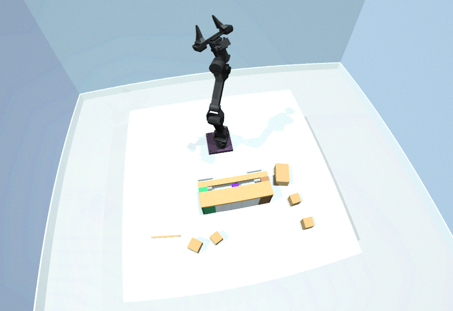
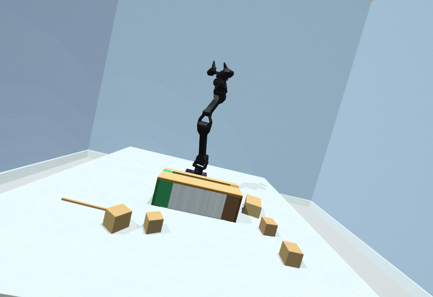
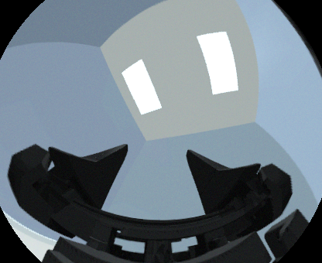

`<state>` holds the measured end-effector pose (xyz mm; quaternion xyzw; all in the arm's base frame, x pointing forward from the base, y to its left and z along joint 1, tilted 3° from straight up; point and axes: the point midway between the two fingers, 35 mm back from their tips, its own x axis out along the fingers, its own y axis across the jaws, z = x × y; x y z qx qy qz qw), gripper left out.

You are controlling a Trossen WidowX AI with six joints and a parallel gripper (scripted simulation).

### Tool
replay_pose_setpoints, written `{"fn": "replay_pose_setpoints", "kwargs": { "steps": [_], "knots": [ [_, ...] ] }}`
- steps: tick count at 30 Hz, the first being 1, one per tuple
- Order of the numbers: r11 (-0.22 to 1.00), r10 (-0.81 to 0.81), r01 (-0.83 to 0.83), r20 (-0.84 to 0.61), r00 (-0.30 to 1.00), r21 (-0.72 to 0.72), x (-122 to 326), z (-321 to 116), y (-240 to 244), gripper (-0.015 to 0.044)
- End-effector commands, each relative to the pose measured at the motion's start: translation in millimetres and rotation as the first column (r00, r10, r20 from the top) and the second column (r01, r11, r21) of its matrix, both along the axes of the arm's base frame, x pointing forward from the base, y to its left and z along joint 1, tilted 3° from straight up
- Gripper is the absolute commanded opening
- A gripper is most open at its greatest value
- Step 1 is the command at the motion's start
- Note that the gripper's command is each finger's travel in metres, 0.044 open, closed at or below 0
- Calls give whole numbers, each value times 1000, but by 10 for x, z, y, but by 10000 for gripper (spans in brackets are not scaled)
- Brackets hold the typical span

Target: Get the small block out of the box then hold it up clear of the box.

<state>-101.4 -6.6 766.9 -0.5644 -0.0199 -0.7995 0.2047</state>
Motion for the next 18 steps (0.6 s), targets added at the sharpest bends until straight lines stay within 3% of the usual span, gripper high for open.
{"fn": "replay_pose_setpoints", "kwargs": {
  "steps": [1, 10, 18],
  "knots": [
    [1000, -5, 5, 5, 1000, -3, -13, -2, 15, 400],
    [943, -248, 289, 231, 941, -165, -465, -201, 908, 400],
    [782, -400, 535, 402, 824, -320, -390, -480, 1821, 400]
  ]
}}
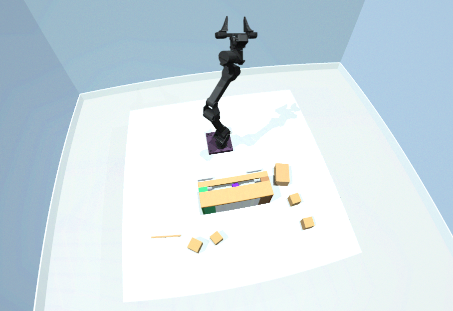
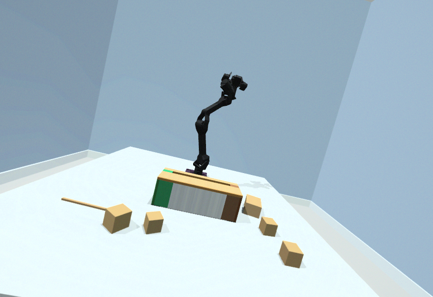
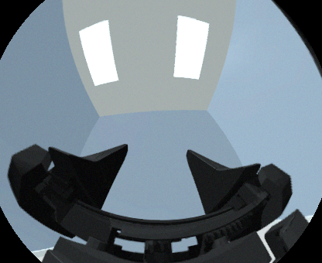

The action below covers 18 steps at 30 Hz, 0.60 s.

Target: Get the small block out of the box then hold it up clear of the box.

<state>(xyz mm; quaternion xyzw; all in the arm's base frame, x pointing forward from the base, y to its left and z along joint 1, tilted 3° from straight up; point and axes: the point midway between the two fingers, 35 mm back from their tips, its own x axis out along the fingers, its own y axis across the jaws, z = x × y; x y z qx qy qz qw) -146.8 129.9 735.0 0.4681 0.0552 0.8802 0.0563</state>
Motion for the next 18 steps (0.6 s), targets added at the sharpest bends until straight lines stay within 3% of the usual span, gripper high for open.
{"fn": "replay_pose_setpoints", "kwargs": {
  "steps": [1, 9, 18],
  "knots": [
    [978, -136, 144, 63, 989, -151, 92, -213, 583, 400],
    [826, -338, 380, 175, 925, -415, 595, -727, 1538, 400],
    [509, -521, 537, 255, 814, -673, 1627, -1424, 2218, 400]
  ]
}}
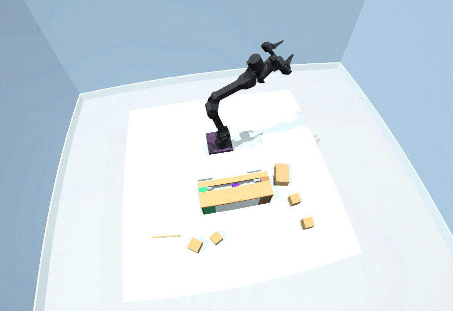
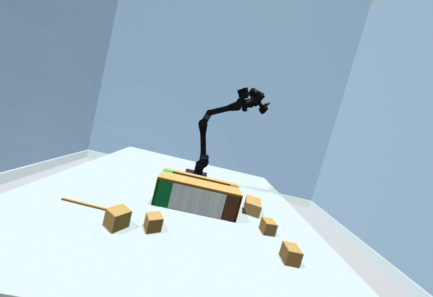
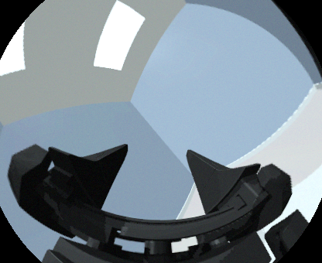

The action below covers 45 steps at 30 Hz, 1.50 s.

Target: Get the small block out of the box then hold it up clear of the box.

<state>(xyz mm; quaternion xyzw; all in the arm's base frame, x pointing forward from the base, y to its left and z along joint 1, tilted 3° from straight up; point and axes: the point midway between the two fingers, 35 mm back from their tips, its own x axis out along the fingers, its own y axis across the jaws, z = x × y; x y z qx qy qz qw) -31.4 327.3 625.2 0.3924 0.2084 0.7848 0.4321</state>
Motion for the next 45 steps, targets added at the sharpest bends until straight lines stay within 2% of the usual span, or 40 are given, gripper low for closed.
{"fn": "replay_pose_setpoints", "kwargs": {
  "steps": [1, 6, 12, 23, 29, 35, 40, 45],
  "knots": [
    [973, -160, 149, -50, 986, -176, 605, -407, 284, 400],
    [896, -328, 277, -97, 940, -347, 1268, -835, 376, 400],
    [755, -519, 370, -150, 841, -541, 2023, -1382, 253, 400],
    [433, -832, 406, -183, 524, -805, 3220, -2333, -549, 400],
    [272, -937, 293, -183, 298, -917, 3628, -2880, -1187, 400],
    [164, -986, 104, -161, 35, -981, 3810, -3406, -1947, 400],
    [143, -972, -92, -122, -202, -985, 3755, -3808, -2623, 400],
    [206, -898, -293, -62, -436, -934, 3501, -4145, -3265, 400]
  ]
}}
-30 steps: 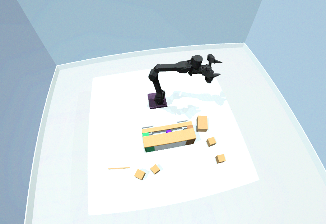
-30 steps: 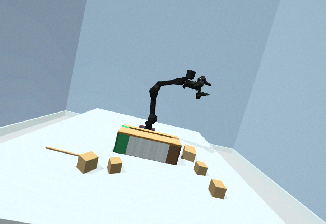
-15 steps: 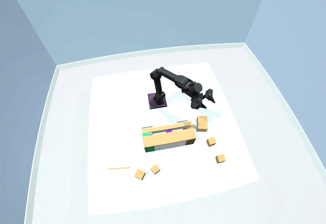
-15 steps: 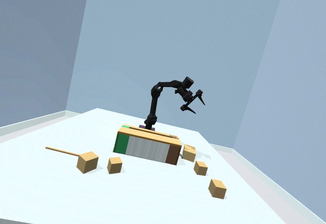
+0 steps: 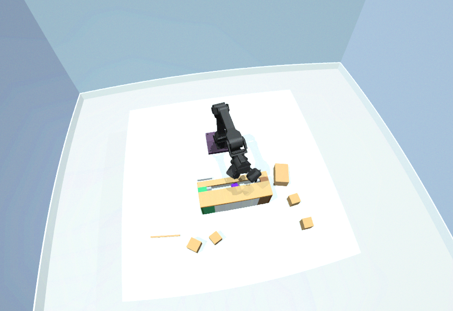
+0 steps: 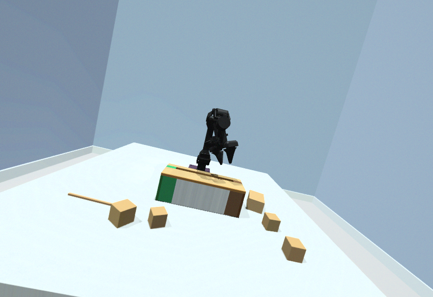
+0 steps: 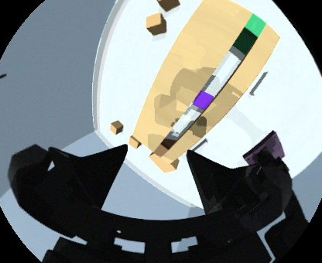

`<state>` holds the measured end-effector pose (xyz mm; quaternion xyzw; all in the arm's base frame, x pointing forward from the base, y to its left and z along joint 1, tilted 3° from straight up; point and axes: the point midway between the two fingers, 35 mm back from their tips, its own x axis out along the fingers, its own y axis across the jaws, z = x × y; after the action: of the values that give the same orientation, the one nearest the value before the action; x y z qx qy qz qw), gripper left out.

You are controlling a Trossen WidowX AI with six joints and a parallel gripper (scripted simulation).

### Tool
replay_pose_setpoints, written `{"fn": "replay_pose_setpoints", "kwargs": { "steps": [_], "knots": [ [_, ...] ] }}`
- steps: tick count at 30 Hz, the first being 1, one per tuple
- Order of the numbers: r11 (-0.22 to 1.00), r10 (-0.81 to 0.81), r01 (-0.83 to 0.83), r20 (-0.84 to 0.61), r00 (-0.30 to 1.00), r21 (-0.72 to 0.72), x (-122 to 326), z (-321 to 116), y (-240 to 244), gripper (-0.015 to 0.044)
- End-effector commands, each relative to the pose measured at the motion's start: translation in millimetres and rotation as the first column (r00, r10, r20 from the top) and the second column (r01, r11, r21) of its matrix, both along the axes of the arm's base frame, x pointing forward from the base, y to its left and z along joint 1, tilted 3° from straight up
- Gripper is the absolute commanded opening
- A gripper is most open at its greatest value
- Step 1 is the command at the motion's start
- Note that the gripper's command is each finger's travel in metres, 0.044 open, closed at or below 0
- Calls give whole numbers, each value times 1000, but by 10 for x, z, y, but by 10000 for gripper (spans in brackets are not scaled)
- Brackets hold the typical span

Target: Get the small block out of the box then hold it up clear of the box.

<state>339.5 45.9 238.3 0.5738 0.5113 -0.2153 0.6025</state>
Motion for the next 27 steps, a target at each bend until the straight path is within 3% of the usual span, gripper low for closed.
{"fn": "replay_pose_setpoints", "kwargs": {
  "steps": [1, 6, 27],
  "knots": [
    [976, -208, 216, -246, 947, 2, -286, -336, -577, 400],
    [927, -341, 374, -418, 842, -4, -587, -498, -939, 400],
    [927, -341, 374, -418, 842, -4, -573, -633, -966, 400]
  ]
}}
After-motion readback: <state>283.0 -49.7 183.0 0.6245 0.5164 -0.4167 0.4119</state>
